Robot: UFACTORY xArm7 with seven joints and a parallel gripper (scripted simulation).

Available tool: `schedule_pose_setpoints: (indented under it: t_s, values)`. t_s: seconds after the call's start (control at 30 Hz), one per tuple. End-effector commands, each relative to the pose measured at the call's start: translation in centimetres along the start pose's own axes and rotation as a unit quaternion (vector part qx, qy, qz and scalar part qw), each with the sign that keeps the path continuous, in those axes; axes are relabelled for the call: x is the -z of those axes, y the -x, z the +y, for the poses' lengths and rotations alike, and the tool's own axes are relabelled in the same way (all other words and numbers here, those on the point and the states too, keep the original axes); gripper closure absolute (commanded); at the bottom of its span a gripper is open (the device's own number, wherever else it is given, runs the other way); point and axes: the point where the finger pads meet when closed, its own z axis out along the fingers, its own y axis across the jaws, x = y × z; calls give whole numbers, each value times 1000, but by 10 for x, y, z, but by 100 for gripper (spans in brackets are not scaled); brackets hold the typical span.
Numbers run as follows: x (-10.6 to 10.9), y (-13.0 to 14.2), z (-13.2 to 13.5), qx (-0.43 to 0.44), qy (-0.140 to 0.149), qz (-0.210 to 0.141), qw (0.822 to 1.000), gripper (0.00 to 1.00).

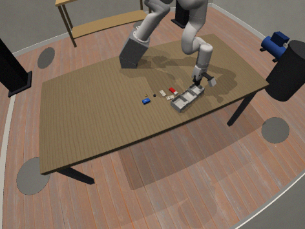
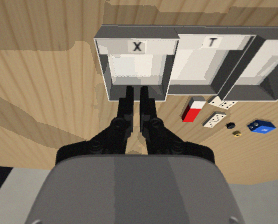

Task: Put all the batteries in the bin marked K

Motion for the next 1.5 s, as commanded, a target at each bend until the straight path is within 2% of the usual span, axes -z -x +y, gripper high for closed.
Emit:
schedule_pose_setpoints:
  t_s: [0.0, 0.7, 1.47]
  values:
    - [-7, -1, -1, 0, 0, 1, 1000, 93]
    - [-57, -1, -1, 1, 0, 1, 1000, 93]
    - [-58, -1, -1, 1, 0, 1, 1000, 93]
